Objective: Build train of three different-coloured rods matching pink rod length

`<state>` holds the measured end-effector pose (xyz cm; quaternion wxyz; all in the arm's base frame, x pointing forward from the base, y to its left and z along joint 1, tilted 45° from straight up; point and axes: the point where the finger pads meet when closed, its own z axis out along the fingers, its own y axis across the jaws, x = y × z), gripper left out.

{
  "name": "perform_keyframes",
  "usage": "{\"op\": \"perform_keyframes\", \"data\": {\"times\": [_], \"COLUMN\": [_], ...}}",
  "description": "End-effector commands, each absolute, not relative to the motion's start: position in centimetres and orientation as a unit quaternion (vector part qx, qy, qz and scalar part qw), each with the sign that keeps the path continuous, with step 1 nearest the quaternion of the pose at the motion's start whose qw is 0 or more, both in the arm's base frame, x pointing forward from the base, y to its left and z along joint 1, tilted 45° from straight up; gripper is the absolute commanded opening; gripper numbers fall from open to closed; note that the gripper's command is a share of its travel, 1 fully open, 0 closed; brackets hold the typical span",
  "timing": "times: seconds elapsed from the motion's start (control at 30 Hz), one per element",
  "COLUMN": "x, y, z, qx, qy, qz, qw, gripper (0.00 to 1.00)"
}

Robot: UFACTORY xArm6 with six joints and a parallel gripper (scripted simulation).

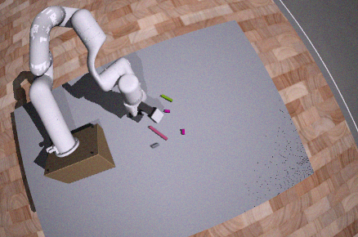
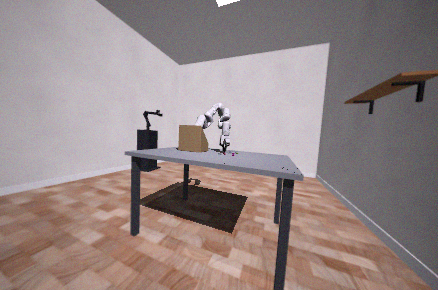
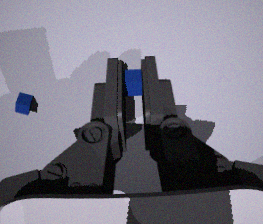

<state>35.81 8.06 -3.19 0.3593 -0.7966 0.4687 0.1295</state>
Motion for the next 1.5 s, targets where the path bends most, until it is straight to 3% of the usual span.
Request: {"op": "perform_keyframes", "data": {"times": [0.0, 1.47], "x": [35.89, 36.06], "y": [8.00, 8.86], "z": [-3.14, -4.03], "qx": [-0.797, -0.797], "qy": [0.469, 0.469], "qz": [0.128, 0.128], "qw": [0.359, 0.359], "gripper": [0.04, 0.04]}}
